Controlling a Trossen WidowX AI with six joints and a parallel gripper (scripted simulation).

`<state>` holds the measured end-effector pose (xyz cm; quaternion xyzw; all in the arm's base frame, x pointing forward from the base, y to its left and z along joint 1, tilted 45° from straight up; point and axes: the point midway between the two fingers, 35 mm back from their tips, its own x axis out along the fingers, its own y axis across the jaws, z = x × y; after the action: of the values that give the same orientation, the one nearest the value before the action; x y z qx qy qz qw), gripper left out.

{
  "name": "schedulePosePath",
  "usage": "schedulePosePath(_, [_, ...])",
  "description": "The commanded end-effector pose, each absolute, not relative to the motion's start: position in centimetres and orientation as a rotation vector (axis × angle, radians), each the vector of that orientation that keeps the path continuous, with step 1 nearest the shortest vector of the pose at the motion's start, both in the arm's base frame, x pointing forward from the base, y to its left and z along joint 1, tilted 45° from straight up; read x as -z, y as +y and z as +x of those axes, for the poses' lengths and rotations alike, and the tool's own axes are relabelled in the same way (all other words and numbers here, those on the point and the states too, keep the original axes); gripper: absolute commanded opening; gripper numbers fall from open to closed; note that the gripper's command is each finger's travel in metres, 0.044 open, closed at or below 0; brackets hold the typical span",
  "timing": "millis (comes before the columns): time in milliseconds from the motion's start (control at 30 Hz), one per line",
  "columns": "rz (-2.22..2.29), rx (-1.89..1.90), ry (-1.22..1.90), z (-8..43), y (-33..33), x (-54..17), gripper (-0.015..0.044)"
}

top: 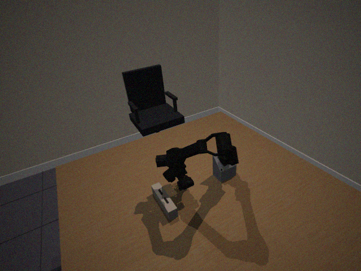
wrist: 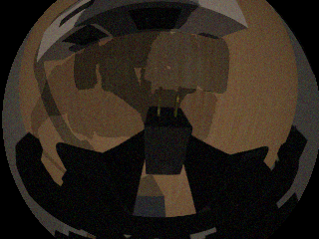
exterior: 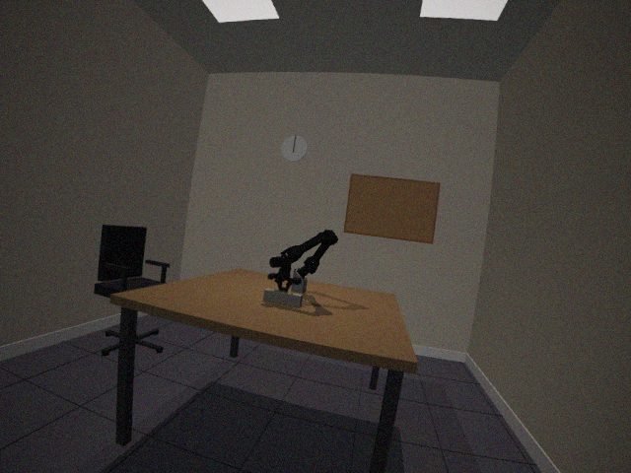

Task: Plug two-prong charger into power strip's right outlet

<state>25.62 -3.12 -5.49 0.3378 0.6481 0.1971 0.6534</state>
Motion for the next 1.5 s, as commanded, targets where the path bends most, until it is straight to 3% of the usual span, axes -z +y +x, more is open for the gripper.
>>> schedulePosePath(0, [0.746,-0.467,1.457,26.1,-3.0,5.4,0.0])
schedulePosePath(1467, [0.7,-0.507,1.437,31.0,-3.4,5.1,0.0])
